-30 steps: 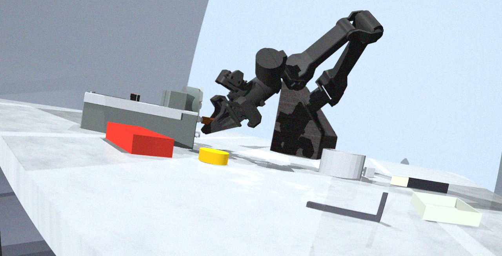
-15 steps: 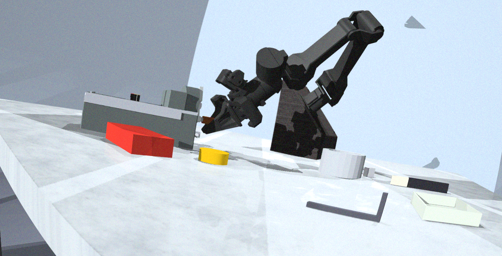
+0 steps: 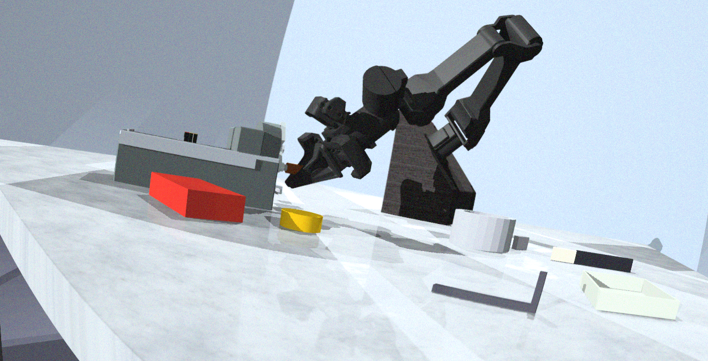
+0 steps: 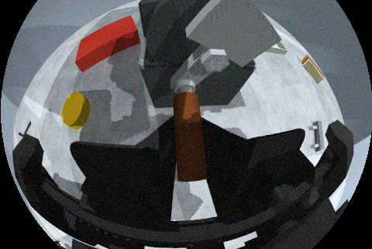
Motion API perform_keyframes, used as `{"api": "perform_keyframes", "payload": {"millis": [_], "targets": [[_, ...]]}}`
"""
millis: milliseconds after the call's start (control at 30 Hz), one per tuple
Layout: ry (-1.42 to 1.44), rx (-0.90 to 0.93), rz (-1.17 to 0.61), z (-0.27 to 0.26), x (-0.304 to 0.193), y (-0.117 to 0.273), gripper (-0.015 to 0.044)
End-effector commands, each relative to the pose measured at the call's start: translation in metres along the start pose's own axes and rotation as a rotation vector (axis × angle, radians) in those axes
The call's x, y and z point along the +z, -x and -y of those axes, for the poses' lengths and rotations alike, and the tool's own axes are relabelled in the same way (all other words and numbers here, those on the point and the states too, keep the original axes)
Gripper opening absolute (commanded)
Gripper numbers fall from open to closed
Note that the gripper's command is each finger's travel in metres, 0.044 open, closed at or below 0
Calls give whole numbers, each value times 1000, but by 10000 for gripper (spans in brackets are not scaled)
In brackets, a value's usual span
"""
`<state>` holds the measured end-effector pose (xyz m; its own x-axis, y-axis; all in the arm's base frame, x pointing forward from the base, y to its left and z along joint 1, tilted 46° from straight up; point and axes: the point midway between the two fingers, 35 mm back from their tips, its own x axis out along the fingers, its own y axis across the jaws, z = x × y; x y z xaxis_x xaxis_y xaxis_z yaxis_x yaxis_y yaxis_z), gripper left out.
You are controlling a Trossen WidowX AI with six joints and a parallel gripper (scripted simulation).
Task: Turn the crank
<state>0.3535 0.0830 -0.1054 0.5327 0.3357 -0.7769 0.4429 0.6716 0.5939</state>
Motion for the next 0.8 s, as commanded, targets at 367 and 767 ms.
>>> {"api": "perform_keyframes", "payload": {"millis": [367, 767], "targets": [[2, 21, 5, -11, 5, 6, 0], [2, 21, 5, -14, 11, 12, 0]]}}
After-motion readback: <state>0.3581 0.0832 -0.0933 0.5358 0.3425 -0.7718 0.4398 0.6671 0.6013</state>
